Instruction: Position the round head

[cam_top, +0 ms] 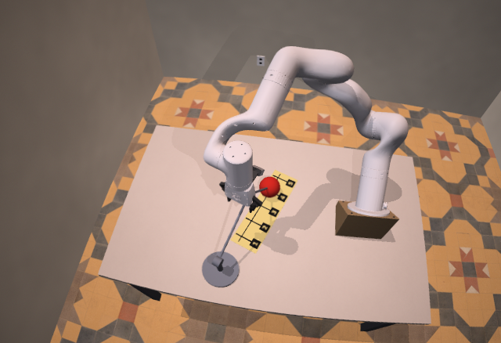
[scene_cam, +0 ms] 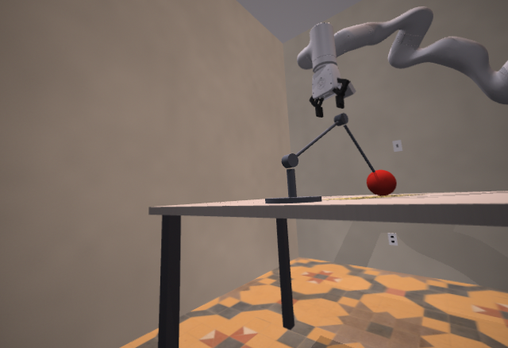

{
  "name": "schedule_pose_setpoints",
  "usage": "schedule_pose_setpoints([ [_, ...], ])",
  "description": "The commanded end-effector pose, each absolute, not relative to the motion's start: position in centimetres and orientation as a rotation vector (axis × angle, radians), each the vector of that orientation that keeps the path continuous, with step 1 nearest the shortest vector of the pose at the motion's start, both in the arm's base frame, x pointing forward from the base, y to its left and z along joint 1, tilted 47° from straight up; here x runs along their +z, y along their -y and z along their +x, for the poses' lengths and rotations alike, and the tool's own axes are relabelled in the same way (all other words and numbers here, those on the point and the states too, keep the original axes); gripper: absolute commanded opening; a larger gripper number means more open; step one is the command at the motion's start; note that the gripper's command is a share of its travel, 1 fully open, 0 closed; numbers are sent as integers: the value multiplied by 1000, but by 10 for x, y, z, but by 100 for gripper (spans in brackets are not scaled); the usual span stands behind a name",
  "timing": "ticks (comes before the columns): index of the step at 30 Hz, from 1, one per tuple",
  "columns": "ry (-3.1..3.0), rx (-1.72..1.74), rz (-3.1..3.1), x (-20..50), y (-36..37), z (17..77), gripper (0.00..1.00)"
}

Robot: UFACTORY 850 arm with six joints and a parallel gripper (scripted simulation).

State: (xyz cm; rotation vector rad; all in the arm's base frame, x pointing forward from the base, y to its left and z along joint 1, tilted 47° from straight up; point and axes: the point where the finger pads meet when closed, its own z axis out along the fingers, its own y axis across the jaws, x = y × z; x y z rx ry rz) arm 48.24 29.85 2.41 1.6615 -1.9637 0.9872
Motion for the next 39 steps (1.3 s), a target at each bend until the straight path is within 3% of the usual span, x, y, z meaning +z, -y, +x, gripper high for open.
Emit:
schedule_pose_setpoints([
  [1,1965,988,1662,17,-291,485,100],
  [39,1964,990,1661,-20,-252,493,100],
])
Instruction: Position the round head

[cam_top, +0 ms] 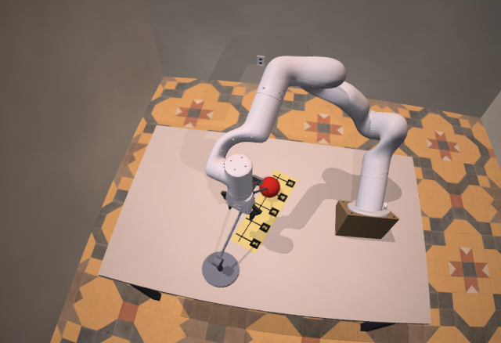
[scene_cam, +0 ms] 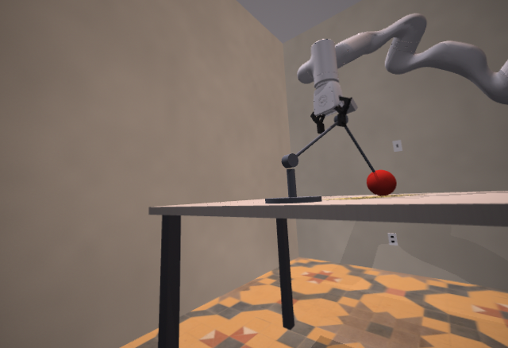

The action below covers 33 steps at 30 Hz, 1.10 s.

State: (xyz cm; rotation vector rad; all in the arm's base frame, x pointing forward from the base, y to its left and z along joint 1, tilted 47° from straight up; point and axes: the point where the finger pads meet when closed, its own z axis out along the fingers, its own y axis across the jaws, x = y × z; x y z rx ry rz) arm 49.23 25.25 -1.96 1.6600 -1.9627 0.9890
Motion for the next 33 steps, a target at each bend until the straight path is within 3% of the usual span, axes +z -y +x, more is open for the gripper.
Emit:
schedule_pose_setpoints([
  [1,1964,990,1661,-20,-252,493,100],
  [2,1964,990,1661,-20,-252,493,0],
  [33,1964,989,1661,-20,-253,493,0],
])
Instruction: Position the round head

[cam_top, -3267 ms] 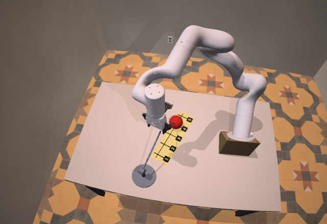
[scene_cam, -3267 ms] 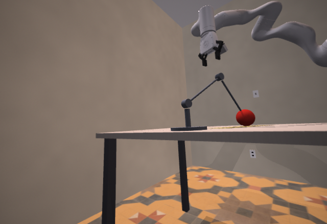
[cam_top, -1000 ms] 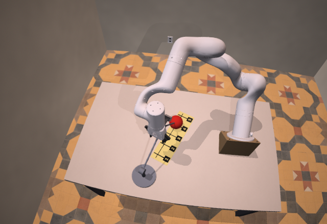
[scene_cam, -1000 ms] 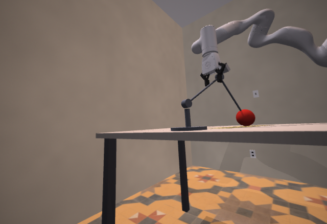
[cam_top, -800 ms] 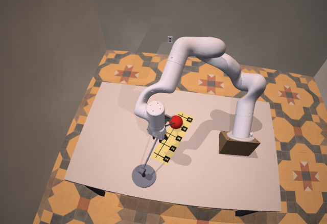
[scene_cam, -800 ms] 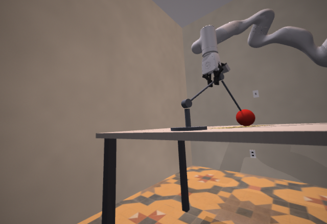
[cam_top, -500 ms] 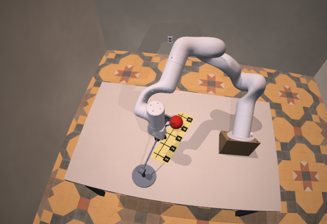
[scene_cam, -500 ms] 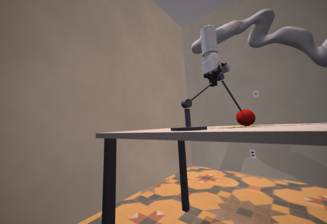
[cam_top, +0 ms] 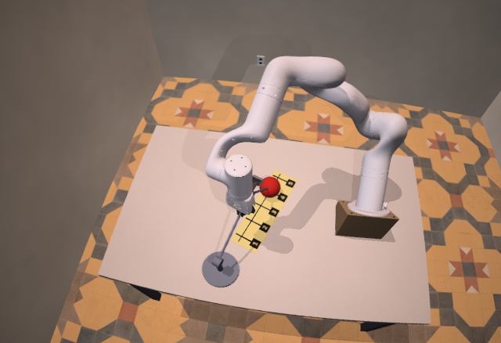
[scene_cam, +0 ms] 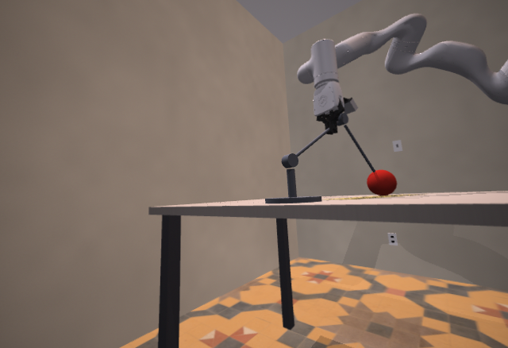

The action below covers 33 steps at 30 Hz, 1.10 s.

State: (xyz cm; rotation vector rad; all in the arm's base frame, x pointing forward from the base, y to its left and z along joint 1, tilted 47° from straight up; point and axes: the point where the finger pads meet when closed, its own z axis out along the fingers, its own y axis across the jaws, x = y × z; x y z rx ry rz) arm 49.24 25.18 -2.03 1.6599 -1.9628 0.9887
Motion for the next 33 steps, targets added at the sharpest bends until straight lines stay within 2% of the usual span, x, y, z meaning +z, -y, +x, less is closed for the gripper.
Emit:
schedule_pose_setpoints([
  [1,1964,989,1661,-20,-253,493,0],
  [33,1964,990,1661,-15,-307,495,0],
])
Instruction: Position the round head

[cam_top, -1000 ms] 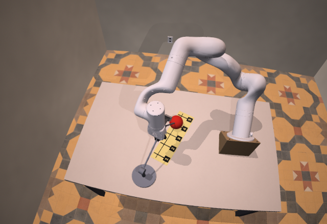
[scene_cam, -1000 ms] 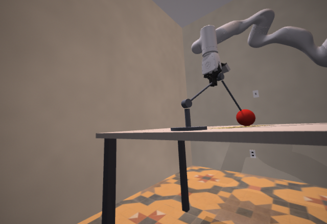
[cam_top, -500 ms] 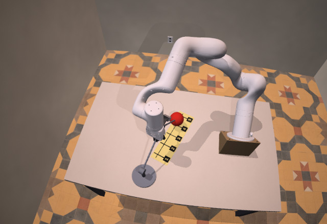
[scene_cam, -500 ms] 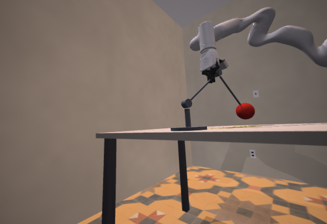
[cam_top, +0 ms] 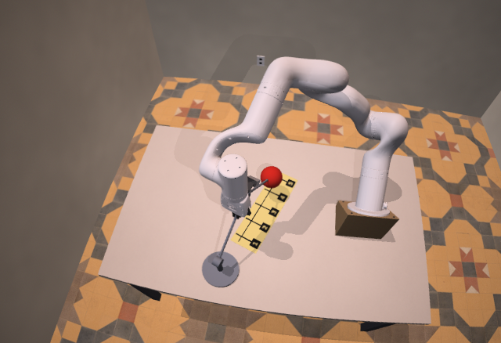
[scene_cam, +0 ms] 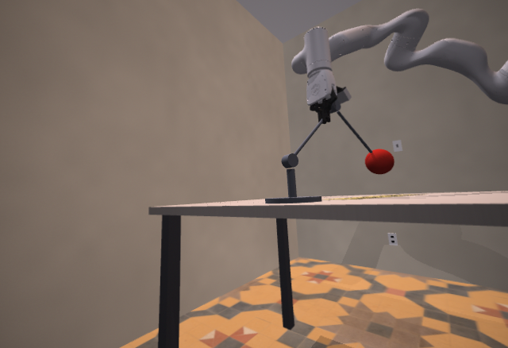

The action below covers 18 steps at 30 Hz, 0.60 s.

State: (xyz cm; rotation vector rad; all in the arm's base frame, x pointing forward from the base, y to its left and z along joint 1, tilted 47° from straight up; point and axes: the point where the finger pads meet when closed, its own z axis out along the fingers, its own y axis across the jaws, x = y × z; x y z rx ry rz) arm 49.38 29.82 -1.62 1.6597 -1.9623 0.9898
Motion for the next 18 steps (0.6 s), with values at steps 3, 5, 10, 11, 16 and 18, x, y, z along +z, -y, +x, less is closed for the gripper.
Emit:
schedule_pose_setpoints([
  [3,1964,990,1661,-15,-309,495,0],
  [5,1964,990,1661,-16,-312,495,0],
  [10,1964,990,1661,-17,-322,496,0],
  [11,1964,990,1661,-17,-324,496,0],
  [16,1964,990,1661,-18,-333,497,0],
  [18,1964,990,1661,-18,-337,497,0],
])
